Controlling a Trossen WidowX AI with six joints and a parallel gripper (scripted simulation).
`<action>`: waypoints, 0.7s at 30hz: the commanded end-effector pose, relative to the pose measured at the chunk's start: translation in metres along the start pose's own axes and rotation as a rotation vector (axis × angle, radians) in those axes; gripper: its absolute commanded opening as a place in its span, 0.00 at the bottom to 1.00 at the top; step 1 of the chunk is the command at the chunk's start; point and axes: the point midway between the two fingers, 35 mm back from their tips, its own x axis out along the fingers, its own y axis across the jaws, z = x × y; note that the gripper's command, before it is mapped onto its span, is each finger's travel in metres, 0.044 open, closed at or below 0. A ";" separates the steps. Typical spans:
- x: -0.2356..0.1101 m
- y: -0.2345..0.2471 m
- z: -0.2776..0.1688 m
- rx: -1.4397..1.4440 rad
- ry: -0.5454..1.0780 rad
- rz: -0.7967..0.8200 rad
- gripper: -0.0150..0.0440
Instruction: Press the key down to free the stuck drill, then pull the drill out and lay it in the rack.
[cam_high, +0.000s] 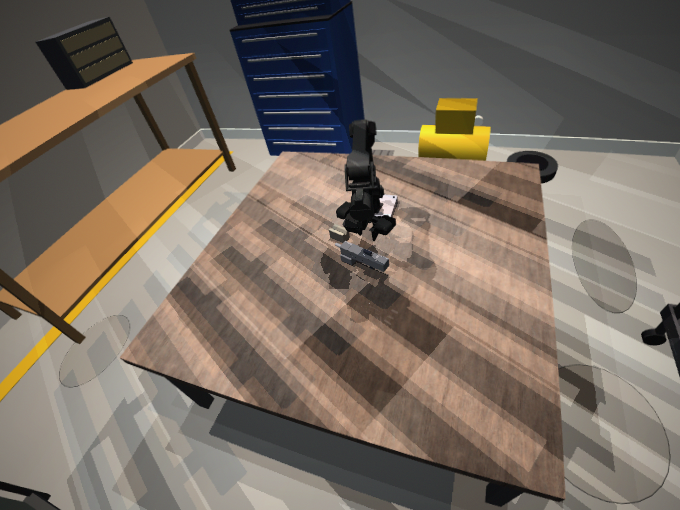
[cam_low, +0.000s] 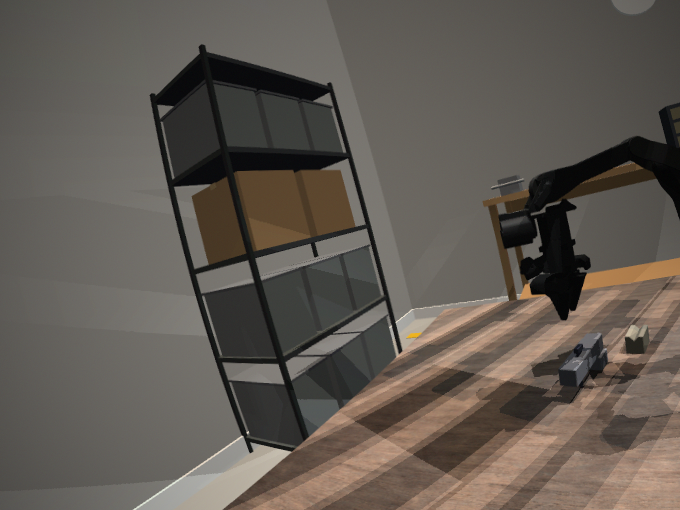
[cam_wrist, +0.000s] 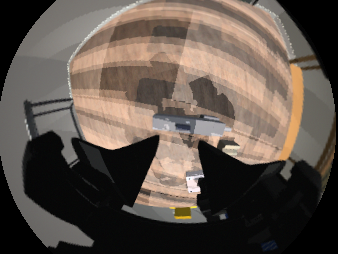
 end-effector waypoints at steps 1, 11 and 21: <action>-0.016 -0.002 -0.001 -0.004 0.012 -0.001 0.88; 0.021 -0.054 0.015 -0.479 -0.004 -0.004 1.00; 0.056 -0.121 0.014 -1.065 -0.010 -0.035 1.00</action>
